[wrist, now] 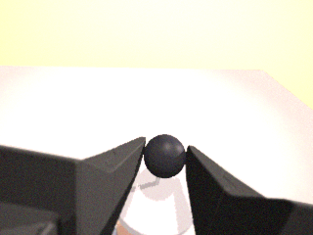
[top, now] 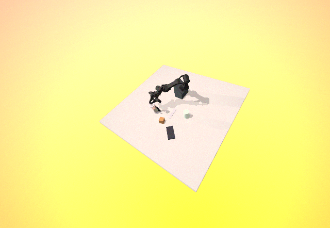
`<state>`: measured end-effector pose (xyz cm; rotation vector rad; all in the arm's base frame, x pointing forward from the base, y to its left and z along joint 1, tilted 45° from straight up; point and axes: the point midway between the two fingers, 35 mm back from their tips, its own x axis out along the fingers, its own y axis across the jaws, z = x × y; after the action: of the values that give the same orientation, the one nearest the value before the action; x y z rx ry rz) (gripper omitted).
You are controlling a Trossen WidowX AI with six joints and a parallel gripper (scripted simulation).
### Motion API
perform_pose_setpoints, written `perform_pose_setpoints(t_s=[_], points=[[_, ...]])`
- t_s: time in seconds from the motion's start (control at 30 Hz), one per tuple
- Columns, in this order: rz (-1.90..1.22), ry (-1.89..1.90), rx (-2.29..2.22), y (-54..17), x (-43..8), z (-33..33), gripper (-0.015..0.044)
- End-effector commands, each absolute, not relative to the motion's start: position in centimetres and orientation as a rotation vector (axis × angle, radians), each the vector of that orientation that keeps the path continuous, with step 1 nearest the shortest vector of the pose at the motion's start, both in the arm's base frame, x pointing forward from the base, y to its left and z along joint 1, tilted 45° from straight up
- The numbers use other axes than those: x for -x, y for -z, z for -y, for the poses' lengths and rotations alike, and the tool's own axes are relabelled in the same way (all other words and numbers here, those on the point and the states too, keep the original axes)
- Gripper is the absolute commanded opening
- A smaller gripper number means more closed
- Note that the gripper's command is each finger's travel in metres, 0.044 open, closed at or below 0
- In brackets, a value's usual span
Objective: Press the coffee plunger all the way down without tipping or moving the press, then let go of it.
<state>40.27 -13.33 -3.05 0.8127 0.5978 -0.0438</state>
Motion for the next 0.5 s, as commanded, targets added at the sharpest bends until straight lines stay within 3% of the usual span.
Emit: perform_pose_setpoints(t_s=[0.0,0.37,0.47], points=[[-0.598,0.044,-0.813,3.05,-40.26,13.33,0.0146],[-0.598,0.044,-0.813,3.05,-40.26,13.33,0.0435],[-0.598,0.044,-0.813,3.05,-40.26,13.33,0.0440]])
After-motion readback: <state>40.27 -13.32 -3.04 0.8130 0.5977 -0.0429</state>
